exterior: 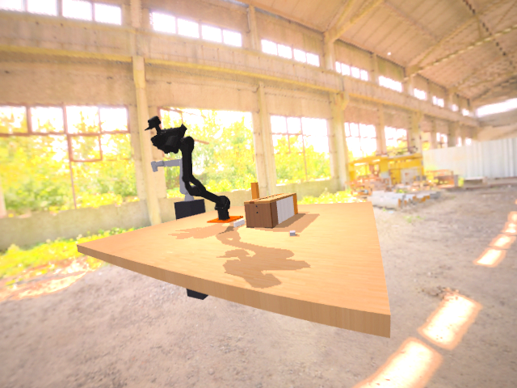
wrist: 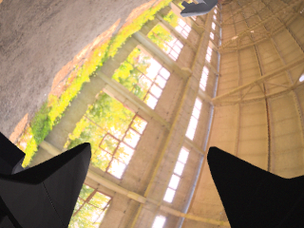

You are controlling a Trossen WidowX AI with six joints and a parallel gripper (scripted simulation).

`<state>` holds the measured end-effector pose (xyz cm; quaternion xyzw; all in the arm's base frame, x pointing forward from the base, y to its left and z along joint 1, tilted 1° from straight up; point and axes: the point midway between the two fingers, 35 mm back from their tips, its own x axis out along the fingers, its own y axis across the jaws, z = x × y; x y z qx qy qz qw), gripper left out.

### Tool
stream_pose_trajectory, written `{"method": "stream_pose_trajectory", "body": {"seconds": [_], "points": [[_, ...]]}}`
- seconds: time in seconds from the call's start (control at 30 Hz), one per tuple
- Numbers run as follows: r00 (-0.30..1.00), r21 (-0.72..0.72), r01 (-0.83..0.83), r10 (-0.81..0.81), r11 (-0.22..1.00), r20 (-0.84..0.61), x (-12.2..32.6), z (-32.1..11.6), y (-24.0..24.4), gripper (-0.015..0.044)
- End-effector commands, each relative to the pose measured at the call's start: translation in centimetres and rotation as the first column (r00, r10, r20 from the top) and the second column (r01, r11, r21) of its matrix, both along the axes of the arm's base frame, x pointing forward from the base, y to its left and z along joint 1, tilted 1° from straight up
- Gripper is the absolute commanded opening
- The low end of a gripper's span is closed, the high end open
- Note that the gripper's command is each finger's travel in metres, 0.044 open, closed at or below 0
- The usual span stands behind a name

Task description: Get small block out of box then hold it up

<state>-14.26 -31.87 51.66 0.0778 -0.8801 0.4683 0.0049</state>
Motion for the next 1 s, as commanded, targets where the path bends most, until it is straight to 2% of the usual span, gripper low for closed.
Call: {"method": "stream_pose_trajectory", "body": {"seconds": [0.0,0.17,0.37,0.53,0.77,0.97], "points": [[1.000,-0.003,0.000,0.000,1.000,-0.001,0.0,0.1,0.0,0.0400],[0.999,-0.110,-0.001,-0.004,0.994,-0.046,-1.6,2.2,1.7,0.0400],[0.984,-0.319,0.026,-0.081,0.947,-0.161,-4.2,7.8,9.1,0.0400],[0.945,-0.472,0.033,-0.182,0.881,-0.273,-4.5,11.8,16.1,0.0400],[0.836,-0.717,-0.032,-0.374,0.696,-0.401,-2.3,15.9,26.6,0.0400],[0.677,-0.843,-0.178,-0.558,0.508,-0.480,2.3,17.6,35.2,0.0400]]}}
